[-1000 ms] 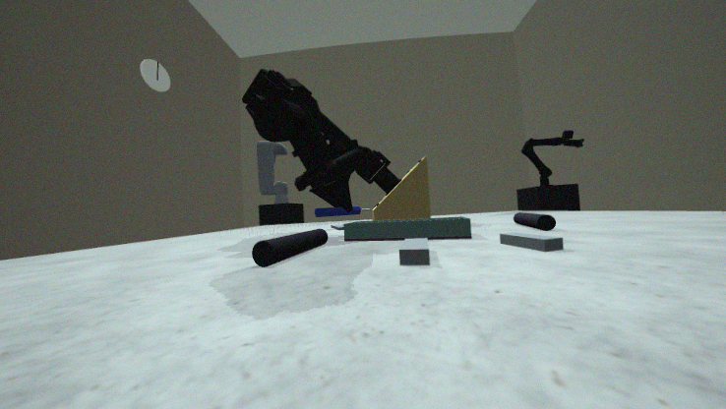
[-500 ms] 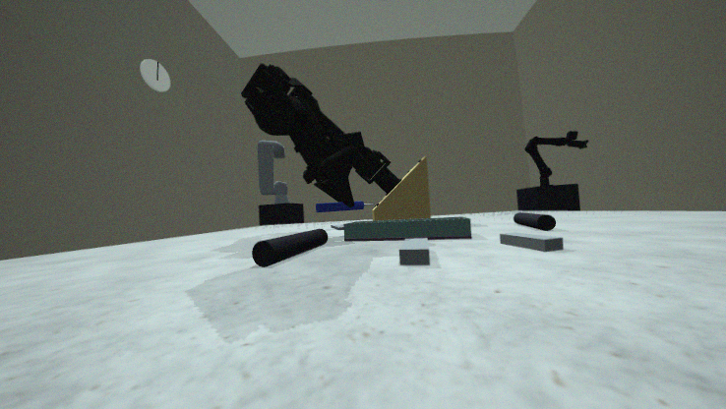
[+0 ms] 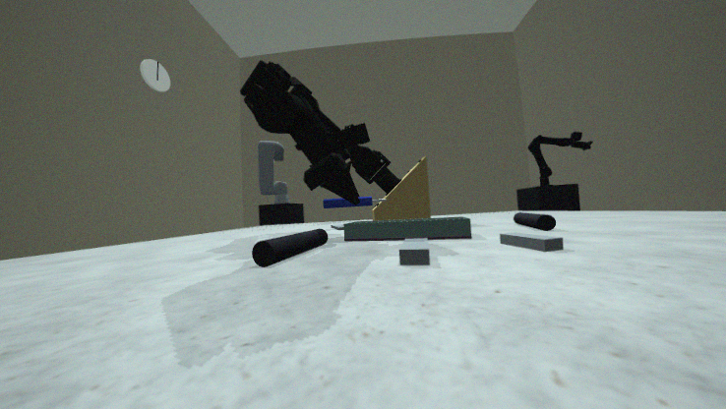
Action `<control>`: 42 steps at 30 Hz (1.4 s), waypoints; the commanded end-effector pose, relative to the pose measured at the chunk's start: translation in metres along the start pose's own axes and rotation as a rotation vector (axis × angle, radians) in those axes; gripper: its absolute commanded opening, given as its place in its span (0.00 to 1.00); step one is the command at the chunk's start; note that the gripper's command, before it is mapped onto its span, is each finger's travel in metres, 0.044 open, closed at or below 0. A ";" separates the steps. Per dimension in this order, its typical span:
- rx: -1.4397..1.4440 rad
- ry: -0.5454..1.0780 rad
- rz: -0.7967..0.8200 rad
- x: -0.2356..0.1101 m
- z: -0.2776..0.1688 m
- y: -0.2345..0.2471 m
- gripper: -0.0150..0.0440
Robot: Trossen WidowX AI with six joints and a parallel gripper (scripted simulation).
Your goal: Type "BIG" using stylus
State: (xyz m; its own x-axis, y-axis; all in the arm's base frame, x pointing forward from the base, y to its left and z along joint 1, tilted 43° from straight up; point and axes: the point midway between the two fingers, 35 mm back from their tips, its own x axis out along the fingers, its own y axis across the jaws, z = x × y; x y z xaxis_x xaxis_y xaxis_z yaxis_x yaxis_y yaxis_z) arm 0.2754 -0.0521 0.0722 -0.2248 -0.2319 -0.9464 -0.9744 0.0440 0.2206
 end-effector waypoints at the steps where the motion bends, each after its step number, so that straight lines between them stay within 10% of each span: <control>1: 0.147 -0.028 0.001 -0.001 0.005 -0.002 0.25; 42: 1.537 -0.208 0.214 -0.009 0.050 -0.019 0.25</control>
State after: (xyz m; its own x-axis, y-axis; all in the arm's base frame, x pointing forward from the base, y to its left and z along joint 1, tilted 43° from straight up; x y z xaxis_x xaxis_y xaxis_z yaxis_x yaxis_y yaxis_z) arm 0.2928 -0.0069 0.0643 -0.2269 0.0121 -0.9738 -0.0878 0.9956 0.0328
